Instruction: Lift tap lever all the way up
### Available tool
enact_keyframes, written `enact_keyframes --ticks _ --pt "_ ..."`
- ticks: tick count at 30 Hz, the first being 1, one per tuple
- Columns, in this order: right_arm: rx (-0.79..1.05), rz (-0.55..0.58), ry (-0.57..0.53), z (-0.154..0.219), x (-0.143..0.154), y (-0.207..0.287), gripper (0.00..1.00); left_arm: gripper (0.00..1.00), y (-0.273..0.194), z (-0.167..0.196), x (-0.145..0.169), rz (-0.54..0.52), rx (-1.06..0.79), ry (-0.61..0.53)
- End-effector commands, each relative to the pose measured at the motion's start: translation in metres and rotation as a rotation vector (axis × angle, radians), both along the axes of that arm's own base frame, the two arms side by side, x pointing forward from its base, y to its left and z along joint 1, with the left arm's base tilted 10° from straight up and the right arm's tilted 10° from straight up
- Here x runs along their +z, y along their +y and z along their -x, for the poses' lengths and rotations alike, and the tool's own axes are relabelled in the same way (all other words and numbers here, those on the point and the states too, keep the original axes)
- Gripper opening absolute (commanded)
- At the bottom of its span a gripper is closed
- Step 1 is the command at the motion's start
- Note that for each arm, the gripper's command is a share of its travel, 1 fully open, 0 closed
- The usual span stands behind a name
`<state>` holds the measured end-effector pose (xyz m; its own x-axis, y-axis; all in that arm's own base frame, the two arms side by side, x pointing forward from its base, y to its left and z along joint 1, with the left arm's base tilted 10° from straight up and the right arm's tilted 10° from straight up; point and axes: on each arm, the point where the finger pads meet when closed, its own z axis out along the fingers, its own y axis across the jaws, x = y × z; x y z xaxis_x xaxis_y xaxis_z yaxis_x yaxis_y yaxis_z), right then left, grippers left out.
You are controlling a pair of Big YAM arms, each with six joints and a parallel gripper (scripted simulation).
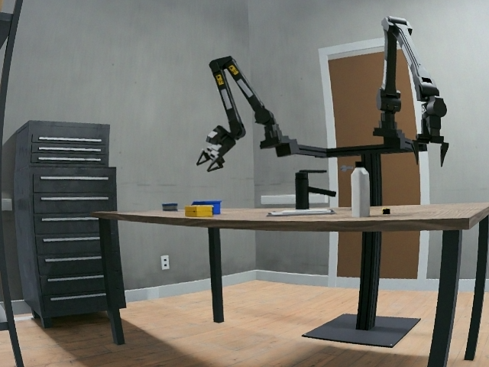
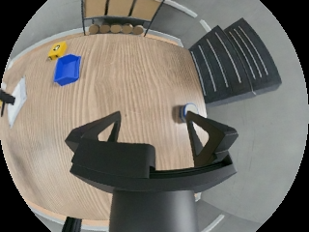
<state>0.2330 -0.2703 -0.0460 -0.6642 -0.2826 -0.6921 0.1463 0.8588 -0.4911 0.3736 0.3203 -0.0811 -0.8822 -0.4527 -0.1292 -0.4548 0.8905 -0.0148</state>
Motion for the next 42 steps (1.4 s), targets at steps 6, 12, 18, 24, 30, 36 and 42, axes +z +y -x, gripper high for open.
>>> enact_keyframes --ticks 6,12,18,24,30,36,42 --pt "0.000 0.003 -0.004 0.000 0.002 0.001 1.00 1.00 0.002 -0.003 0.004 -0.007 -0.002 -0.010" --pt "0.000 0.003 -0.004 0.000 0.002 0.001 1.00 1.00 0.002 -0.003 0.004 -0.007 -0.002 -0.010" --pt "0.000 0.003 -0.004 0.000 0.002 0.001 1.00 1.00 0.002 -0.003 0.004 -0.007 -0.002 -0.010" --pt "0.042 -0.053 -0.025 -0.024 0.010 0.024 1.00 0.59 -0.047 -0.014 -0.001 0.073 -0.038 -0.001" --pt "0.185 -0.112 -0.035 -0.077 0.028 0.091 1.00 0.59 -0.181 -0.039 -0.003 0.256 -0.183 0.016" --pt "0.318 -0.148 -0.036 -0.108 0.045 0.160 1.00 0.59 -0.288 -0.041 -0.010 0.309 -0.334 0.048" --pt "0.504 -0.196 -0.042 -0.126 0.071 0.264 1.00 0.59 -0.394 -0.019 -0.022 0.234 -0.532 0.088"
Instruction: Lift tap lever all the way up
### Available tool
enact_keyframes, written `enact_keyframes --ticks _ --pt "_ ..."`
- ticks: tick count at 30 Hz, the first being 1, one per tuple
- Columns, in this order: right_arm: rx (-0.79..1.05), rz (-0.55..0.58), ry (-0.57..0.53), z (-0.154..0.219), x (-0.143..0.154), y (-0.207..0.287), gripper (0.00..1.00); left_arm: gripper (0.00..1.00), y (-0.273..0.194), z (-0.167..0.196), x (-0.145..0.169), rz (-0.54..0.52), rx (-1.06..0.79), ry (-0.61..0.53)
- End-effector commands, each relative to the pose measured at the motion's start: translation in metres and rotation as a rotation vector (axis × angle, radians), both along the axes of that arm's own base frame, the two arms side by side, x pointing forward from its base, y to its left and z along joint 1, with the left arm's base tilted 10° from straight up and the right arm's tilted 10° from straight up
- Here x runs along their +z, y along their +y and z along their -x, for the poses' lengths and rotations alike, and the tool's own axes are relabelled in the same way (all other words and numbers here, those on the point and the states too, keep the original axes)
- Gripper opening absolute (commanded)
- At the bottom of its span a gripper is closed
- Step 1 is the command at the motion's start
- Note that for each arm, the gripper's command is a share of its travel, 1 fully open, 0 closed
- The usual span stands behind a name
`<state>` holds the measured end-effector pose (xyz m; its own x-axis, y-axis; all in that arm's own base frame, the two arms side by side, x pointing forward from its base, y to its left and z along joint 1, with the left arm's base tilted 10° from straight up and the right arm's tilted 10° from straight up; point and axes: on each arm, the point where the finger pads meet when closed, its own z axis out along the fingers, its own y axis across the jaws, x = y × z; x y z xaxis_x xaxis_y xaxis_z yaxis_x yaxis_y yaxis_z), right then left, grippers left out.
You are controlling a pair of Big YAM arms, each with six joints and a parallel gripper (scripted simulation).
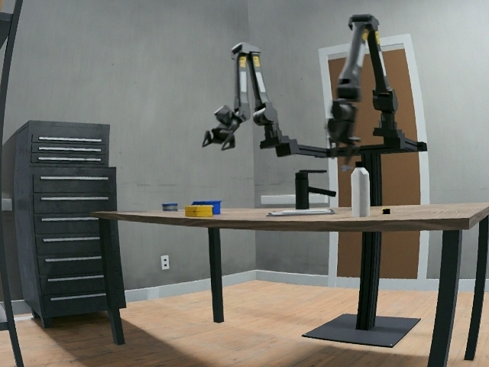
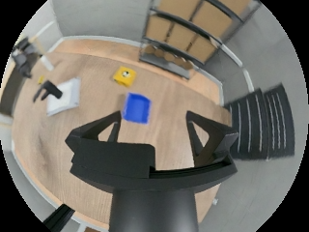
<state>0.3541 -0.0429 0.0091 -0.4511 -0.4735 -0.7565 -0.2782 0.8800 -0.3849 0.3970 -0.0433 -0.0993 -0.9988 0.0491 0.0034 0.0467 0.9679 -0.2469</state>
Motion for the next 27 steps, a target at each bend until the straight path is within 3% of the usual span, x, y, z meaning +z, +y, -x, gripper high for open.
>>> enact_keyframes --ticks 1,7,10,17,23,24,26,27 --pt "0.043 -0.084 0.010 -0.003 0.019 0.054 1.00 0.59 -0.042 0.008 -0.005 -0.047 -0.026 -0.007" --pt "0.236 -0.134 0.011 0.023 0.042 0.156 1.00 0.59 -0.090 0.029 -0.009 -0.177 -0.153 -0.073" --pt "0.269 -0.146 0.007 0.028 0.048 0.174 1.00 0.59 -0.096 0.030 -0.012 -0.199 -0.169 -0.083" --pt "0.485 -0.205 0.020 0.099 0.070 0.262 1.00 0.59 -0.114 0.063 -0.031 -0.342 -0.261 -0.110" --pt "0.645 -0.257 0.036 0.165 0.085 0.306 1.00 0.59 -0.123 0.066 -0.031 -0.396 -0.298 -0.154" --pt "0.661 -0.244 0.057 0.177 0.075 0.303 1.00 0.59 -0.121 0.062 -0.027 -0.395 -0.287 -0.163" --pt "0.661 -0.244 0.057 0.177 0.075 0.303 1.00 0.59 -0.121 0.062 -0.027 -0.395 -0.287 -0.163" --pt "0.678 -0.266 0.039 0.178 0.089 0.314 1.00 0.59 -0.122 0.060 -0.027 -0.394 -0.287 -0.167"
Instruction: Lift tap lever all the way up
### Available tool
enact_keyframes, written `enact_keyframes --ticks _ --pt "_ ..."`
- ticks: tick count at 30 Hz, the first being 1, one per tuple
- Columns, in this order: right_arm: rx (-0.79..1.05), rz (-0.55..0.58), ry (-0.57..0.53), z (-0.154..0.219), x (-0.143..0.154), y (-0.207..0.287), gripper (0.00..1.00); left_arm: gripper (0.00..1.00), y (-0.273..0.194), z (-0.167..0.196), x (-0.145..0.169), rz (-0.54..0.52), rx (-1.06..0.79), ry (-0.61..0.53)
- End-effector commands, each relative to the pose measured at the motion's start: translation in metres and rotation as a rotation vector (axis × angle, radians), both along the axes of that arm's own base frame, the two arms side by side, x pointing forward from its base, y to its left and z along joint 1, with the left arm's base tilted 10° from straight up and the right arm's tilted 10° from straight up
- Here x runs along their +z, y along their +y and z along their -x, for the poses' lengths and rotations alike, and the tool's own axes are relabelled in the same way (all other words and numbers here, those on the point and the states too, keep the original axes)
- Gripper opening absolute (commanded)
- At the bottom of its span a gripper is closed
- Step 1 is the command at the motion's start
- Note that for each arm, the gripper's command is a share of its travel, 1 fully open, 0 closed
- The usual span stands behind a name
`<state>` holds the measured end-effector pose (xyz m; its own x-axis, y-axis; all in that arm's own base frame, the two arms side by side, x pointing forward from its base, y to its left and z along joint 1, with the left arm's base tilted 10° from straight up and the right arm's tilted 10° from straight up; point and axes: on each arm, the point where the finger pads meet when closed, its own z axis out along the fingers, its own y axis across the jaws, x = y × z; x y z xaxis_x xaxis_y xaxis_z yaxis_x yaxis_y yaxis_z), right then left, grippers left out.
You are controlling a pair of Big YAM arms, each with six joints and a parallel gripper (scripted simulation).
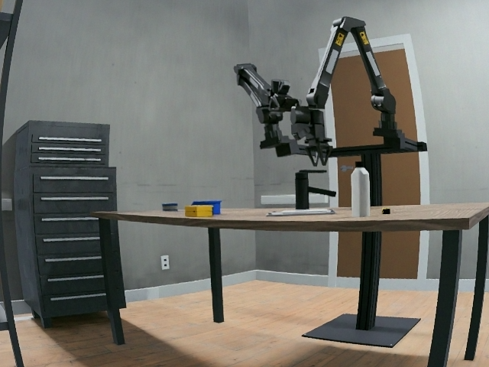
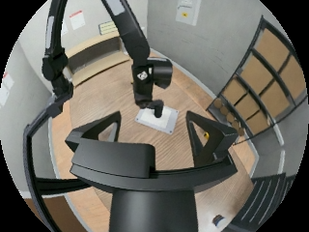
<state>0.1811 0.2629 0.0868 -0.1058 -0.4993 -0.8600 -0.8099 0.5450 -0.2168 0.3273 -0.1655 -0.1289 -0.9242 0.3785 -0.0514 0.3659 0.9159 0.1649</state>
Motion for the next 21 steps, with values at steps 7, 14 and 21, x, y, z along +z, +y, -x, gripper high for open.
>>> enact_keyframes --ticks 7,14,21 --pt "0.038 -0.046 0.041 0.031 0.014 0.015 1.00 0.59 0.001 -0.008 0.003 0.006 0.031 -0.027" --pt "0.033 -0.034 0.032 0.028 0.012 0.014 1.00 0.59 0.008 -0.009 -0.006 -0.004 0.030 -0.013" --pt "0.036 -0.048 0.028 0.028 0.017 0.017 1.00 0.59 0.008 -0.014 -0.012 -0.001 0.020 -0.017"
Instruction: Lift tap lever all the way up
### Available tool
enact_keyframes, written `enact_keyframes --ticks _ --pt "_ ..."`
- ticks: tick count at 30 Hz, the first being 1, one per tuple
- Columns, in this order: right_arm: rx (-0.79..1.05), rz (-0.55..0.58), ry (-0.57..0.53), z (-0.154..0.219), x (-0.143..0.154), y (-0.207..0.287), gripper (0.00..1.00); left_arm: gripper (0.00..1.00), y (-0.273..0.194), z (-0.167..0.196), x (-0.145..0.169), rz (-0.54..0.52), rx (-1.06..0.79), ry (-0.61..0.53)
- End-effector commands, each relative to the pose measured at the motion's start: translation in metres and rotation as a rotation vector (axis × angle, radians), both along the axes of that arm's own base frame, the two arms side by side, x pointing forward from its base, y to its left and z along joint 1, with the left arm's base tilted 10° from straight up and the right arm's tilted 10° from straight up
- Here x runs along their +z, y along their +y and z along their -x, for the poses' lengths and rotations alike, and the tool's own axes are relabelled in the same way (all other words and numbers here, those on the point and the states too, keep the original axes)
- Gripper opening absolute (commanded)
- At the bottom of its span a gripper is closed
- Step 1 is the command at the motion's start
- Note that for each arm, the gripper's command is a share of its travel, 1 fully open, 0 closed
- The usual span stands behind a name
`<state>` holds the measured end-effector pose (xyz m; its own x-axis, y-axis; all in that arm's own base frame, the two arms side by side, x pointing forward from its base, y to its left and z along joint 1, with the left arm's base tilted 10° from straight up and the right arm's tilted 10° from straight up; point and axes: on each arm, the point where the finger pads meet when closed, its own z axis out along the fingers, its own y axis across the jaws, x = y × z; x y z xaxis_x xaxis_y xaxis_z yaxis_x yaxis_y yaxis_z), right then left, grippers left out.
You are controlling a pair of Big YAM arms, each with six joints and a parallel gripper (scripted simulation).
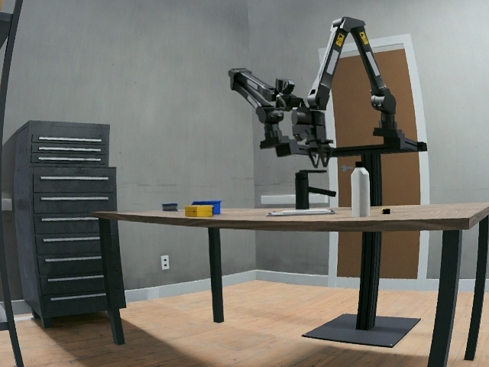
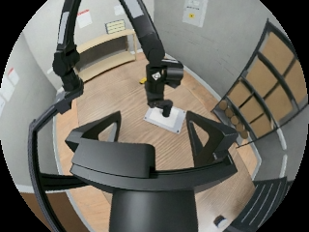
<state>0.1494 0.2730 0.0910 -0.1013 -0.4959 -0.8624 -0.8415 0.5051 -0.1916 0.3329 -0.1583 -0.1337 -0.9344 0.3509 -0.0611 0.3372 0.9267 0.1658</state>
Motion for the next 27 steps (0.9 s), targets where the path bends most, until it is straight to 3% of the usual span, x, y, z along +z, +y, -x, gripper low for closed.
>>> enact_keyframes --ticks 1,8,14,24,26,27 --pt "-0.015 -0.038 0.005 -0.004 0.013 0.007 1.00 0.59 0.002 -0.009 -0.008 -0.003 -0.008 -0.009" --pt "-0.015 -0.038 0.005 -0.004 0.013 0.007 1.00 0.49 0.002 -0.013 -0.018 -0.001 -0.007 -0.013" --pt "-0.015 -0.038 0.005 -0.004 0.013 0.007 1.00 0.48 0.002 -0.013 -0.024 -0.001 -0.011 -0.012" --pt "-0.015 -0.038 0.005 -0.004 0.013 0.007 1.00 0.32 0.006 -0.008 -0.022 -0.003 -0.005 -0.010" --pt "-0.015 -0.038 0.005 -0.004 0.013 0.007 1.00 0.09 0.006 -0.008 -0.022 -0.003 -0.005 -0.010" --pt "-0.015 -0.038 0.005 -0.004 0.013 0.007 1.00 0.20 0.006 -0.008 -0.022 -0.002 0.004 -0.012"
